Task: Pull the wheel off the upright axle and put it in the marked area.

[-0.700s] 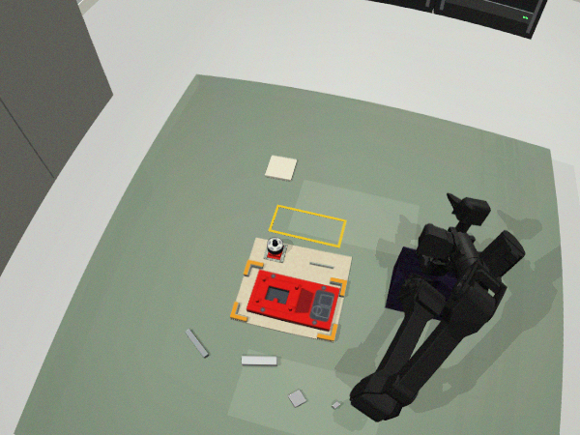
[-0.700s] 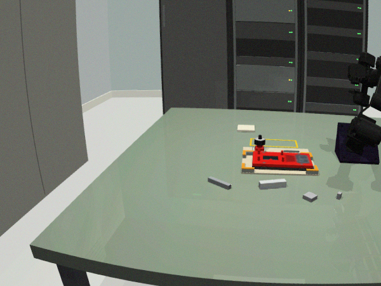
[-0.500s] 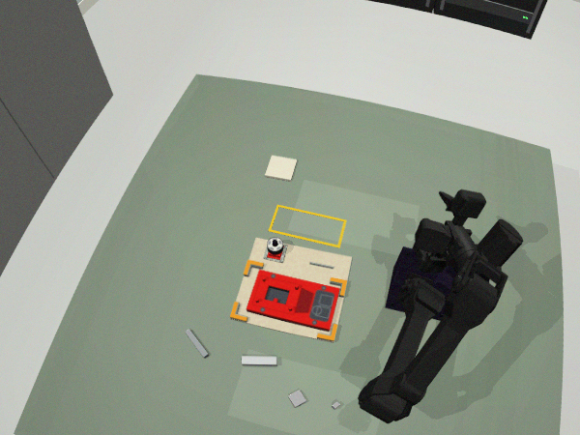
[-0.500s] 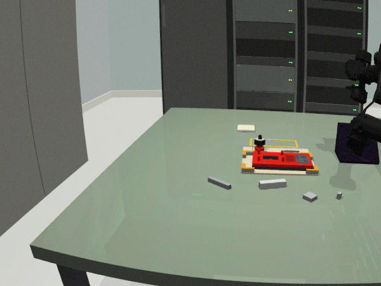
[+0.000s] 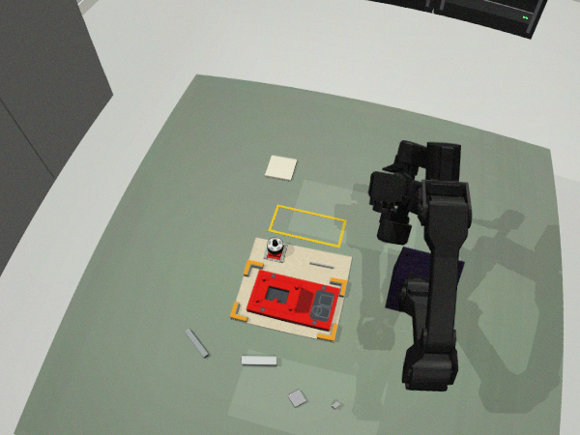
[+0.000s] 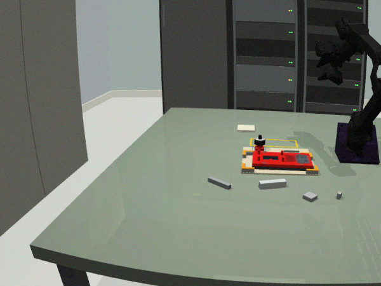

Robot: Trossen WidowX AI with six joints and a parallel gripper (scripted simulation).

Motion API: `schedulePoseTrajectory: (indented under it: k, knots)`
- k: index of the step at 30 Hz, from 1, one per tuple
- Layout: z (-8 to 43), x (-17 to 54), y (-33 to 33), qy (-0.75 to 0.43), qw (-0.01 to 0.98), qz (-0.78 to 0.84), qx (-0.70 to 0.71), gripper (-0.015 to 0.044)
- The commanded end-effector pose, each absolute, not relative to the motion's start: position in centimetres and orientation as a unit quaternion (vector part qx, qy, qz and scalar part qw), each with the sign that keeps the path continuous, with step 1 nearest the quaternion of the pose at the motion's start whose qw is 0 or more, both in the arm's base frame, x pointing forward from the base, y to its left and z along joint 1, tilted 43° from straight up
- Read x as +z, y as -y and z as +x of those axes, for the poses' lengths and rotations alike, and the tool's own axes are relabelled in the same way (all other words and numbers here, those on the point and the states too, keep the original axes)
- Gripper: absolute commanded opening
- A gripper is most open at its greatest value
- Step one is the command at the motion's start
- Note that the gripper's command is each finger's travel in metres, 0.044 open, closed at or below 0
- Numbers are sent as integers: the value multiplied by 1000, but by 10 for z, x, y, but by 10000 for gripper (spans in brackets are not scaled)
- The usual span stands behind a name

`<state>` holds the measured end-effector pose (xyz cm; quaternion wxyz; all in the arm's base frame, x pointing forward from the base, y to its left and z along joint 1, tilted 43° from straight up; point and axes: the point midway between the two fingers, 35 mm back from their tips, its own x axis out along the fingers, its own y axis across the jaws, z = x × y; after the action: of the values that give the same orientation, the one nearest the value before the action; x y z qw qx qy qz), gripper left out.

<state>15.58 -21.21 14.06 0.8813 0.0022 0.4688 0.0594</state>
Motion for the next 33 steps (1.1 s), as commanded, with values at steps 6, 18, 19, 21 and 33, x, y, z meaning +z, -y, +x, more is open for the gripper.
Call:
schedulePoseTrajectory:
  k: [6, 18, 19, 21, 33]
  knots:
    - [241, 120, 180, -509, 837, 82, 184, 300]
    - [331, 80, 97, -601, 725, 174, 286, 300]
    - [336, 76, 88, -611, 713, 181, 290, 300]
    - [348, 66, 67, -634, 686, 195, 299, 300]
    - [367, 55, 37, -663, 650, 209, 306, 300]
